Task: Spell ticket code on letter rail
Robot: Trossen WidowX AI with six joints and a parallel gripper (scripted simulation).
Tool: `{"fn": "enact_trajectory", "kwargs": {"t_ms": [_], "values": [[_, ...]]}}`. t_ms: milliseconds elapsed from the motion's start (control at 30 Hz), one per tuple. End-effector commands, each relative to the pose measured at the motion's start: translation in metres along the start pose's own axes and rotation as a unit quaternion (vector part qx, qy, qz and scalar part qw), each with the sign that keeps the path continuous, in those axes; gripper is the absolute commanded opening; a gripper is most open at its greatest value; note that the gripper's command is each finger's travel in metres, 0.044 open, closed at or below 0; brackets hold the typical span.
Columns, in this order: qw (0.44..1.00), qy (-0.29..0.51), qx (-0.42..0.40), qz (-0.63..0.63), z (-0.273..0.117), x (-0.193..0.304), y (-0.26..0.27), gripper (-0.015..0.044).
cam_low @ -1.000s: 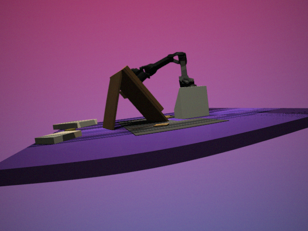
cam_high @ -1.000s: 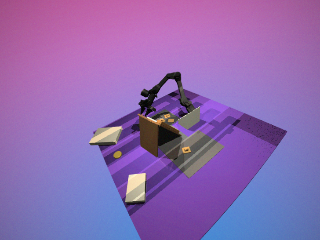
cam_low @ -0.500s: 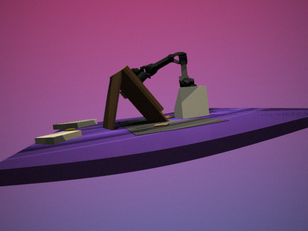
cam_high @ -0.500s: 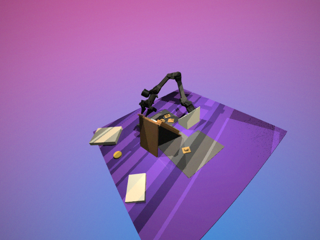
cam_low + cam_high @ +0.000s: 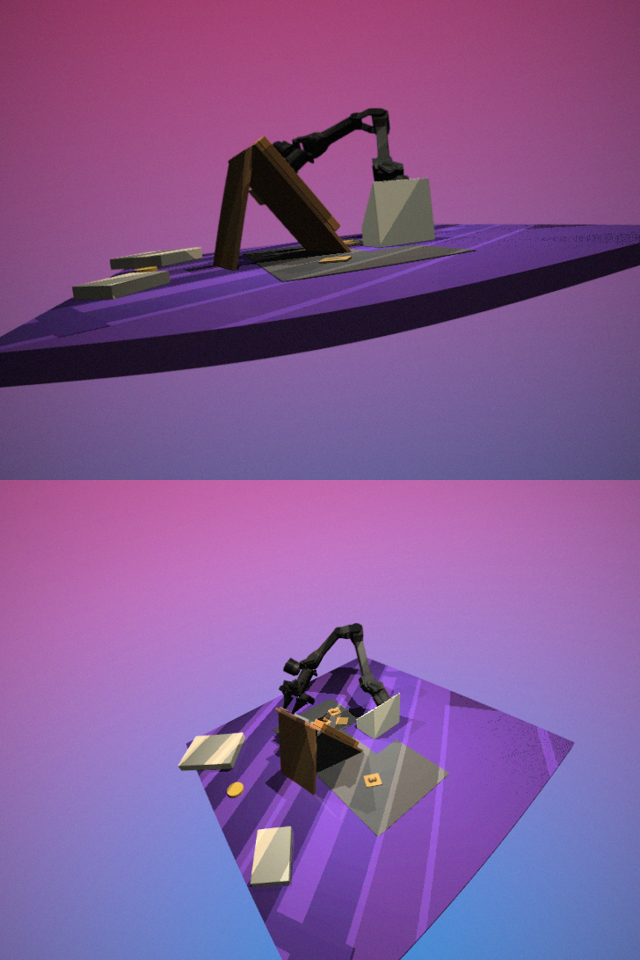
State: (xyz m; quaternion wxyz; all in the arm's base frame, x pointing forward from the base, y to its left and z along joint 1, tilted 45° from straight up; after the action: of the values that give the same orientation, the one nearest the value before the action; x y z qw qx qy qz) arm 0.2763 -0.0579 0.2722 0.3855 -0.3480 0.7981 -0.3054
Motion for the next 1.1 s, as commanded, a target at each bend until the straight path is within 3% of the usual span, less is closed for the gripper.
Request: {"fn": "enact_trajectory", "kwargs": {"t_ms": [0,1067], "values": [[1.0,0.003,0.001,0.002,0.0,0.001,0.003,0.0],[1.0,0.003,0.0,0.003,0.001,-0.001,0.019,0.0]]}}
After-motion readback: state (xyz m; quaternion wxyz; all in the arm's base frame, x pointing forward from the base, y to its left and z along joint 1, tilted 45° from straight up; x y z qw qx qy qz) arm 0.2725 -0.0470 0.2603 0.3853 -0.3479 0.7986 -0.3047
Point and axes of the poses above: the point midway between the two fingers, 35 mm back from their tips, its own z axis out along the fingers, its own y axis across the jaws, x = y × z, the point moved 10 cm from there along -z, back along the fingers, and after that the axes turned 7 degrees about -z, right-handed, at the moved point
